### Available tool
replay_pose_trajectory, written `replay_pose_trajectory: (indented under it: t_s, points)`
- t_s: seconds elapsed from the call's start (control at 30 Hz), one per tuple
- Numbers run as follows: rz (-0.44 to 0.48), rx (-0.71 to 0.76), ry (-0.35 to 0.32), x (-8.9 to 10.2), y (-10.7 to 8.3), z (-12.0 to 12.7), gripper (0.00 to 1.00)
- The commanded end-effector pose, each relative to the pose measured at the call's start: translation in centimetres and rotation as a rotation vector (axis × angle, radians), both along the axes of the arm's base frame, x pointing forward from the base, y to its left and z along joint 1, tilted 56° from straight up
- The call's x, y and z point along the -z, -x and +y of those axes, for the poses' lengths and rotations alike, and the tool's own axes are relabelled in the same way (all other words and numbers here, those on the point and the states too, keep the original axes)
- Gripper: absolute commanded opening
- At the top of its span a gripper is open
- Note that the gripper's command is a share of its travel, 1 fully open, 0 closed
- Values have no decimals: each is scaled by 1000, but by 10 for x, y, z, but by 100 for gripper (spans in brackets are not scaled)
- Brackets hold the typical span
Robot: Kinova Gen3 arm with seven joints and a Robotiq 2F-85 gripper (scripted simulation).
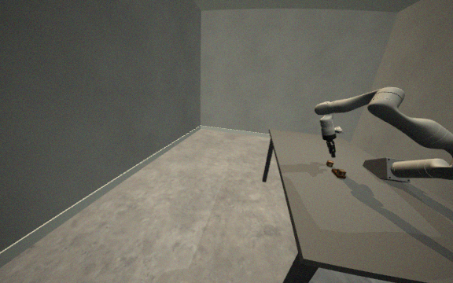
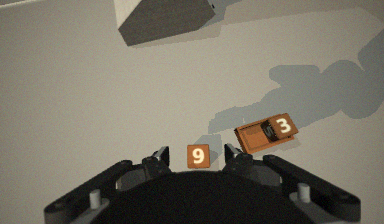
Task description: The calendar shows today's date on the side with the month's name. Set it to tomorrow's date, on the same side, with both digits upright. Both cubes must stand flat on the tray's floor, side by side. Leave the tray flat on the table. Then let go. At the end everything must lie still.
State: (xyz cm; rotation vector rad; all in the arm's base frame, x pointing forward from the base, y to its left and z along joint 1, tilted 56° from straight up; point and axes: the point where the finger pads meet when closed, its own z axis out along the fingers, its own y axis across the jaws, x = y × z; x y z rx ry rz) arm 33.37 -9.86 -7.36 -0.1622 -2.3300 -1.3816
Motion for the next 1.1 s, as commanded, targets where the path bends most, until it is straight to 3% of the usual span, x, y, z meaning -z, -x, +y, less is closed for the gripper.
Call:
replay_pose_trajectory:
  t_s: [0.0,0.37,0.77,1.07]
  points:
    - [-10,27,8,-7,2,-4,69]
    - [-69,130,55,-8,4,-5,69]
    - [-80,147,61,-8,4,-5,69]
    - [-148,248,91,-8,4,-4,69]
